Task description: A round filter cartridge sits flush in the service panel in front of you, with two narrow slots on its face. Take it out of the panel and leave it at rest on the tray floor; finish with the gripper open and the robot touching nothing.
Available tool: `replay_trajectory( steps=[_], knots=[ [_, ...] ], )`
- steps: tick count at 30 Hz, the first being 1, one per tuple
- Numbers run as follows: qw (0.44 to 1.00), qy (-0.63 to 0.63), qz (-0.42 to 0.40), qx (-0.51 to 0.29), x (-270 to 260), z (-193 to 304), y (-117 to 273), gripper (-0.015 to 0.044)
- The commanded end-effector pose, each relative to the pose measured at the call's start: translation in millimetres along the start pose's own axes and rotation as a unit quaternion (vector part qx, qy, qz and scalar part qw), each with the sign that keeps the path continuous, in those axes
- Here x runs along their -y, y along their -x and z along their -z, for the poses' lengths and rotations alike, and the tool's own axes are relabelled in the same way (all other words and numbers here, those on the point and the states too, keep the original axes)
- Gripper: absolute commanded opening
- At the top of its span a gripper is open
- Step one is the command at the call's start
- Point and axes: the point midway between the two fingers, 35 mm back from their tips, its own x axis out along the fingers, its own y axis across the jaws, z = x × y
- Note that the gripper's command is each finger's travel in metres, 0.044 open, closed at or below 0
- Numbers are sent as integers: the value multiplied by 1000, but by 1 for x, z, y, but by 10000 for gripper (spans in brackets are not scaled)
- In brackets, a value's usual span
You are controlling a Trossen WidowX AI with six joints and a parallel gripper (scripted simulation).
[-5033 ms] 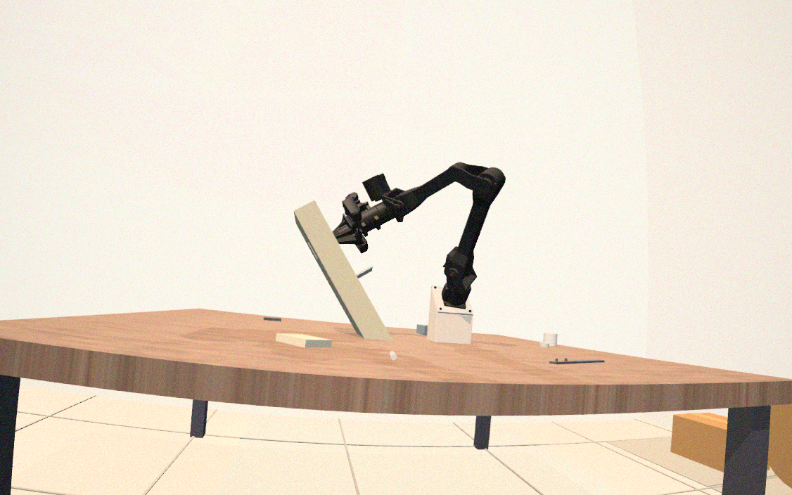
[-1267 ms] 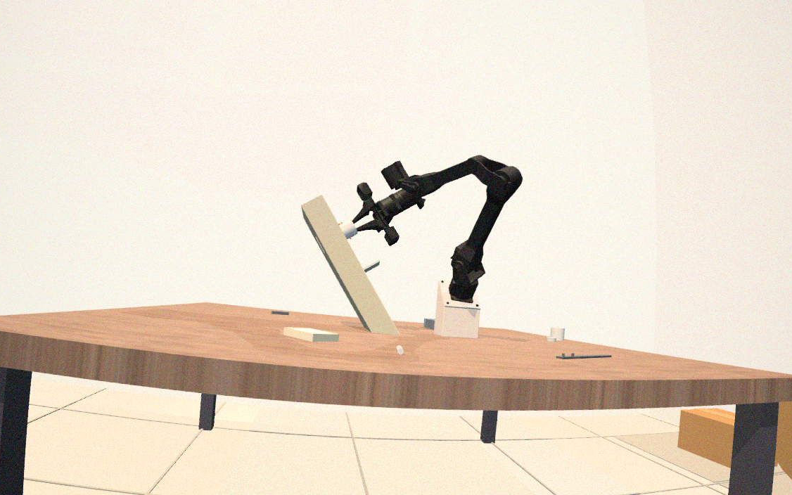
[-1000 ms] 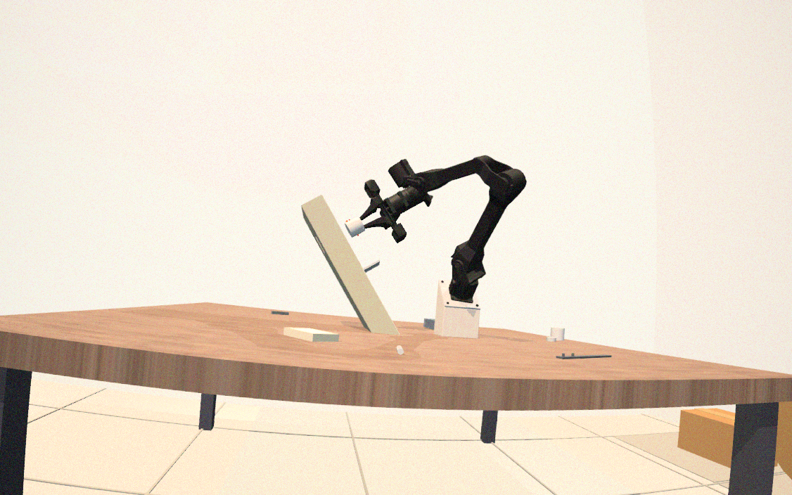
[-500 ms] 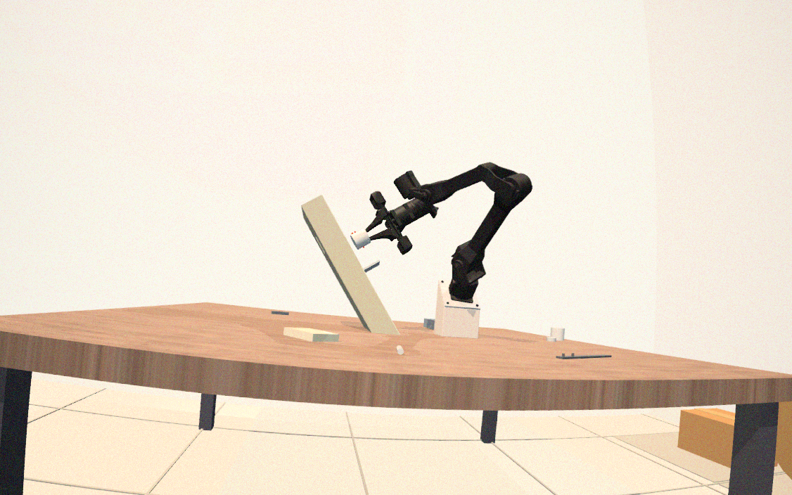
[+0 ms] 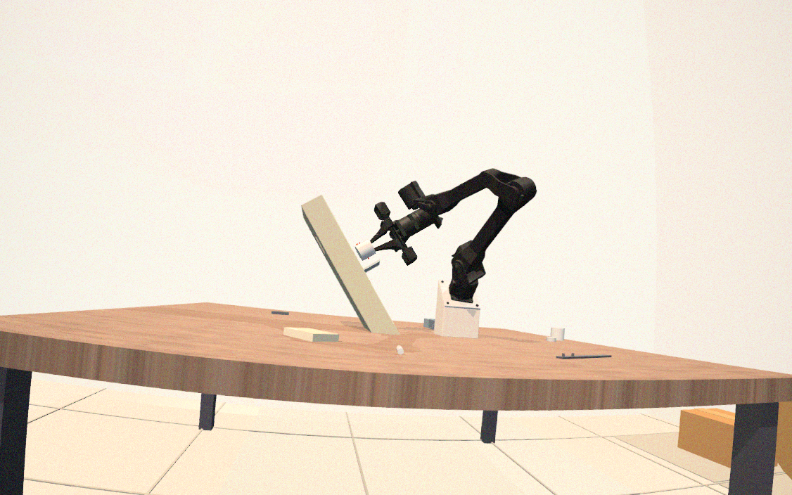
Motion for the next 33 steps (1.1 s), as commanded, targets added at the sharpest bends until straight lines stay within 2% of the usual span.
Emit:
replay_trajectory(
  steps=[1,11,18,22,33],
  knots=[
    [1000,2,-1,0,-2,0,0,90],
    [1000,4,-4,1,3,0,0,90],
    [1000,4,-4,1,-65,7,9,90],
    [1000,4,-4,1,-72,8,10,90],
    [1000,9,-8,3,-131,15,56,379]
  ],
)
